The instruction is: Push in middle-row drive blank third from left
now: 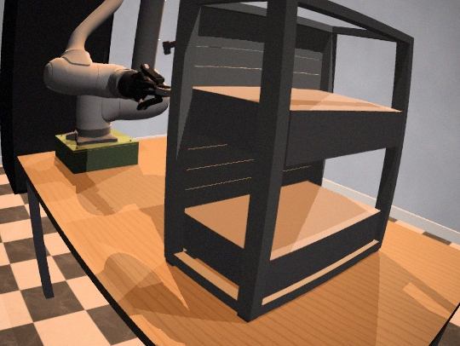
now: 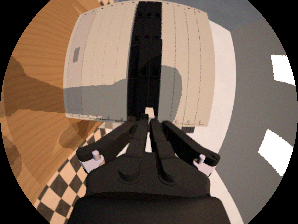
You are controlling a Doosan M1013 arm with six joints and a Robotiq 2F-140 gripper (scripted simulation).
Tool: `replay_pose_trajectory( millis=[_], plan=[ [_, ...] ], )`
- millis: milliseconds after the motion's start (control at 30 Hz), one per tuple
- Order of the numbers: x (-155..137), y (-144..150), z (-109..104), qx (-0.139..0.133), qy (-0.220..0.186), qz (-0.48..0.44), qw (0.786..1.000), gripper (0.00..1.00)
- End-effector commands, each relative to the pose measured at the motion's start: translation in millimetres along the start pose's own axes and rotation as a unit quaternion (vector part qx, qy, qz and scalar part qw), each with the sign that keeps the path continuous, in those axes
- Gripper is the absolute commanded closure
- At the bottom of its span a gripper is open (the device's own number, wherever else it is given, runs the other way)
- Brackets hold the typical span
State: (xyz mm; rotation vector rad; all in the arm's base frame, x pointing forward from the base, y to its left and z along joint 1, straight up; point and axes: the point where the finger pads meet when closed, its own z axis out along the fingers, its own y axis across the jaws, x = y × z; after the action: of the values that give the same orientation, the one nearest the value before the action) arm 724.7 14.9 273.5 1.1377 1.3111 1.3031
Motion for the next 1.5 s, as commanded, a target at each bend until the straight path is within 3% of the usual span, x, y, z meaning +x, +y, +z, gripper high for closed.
replay_pose_trajectory(
  millis=[0,367,867,1200,1467],
  plan=[
    [0.4,0.0,-0.1,0.000,0.000,0.000,1.000,1.00],
    [21.2,-2.9,-3.5,0.000,0.000,0.000,1.000,1.00],
    [103.2,-14.6,-17.2,0.000,0.000,0.000,1.000,1.00],
    [130.0,-18.4,-21.7,0.000,0.000,0.000,1.000,1.00],
    [134.4,-19.0,-22.5,0.000,0.000,0.000,1.000,1.00]
  ],
)
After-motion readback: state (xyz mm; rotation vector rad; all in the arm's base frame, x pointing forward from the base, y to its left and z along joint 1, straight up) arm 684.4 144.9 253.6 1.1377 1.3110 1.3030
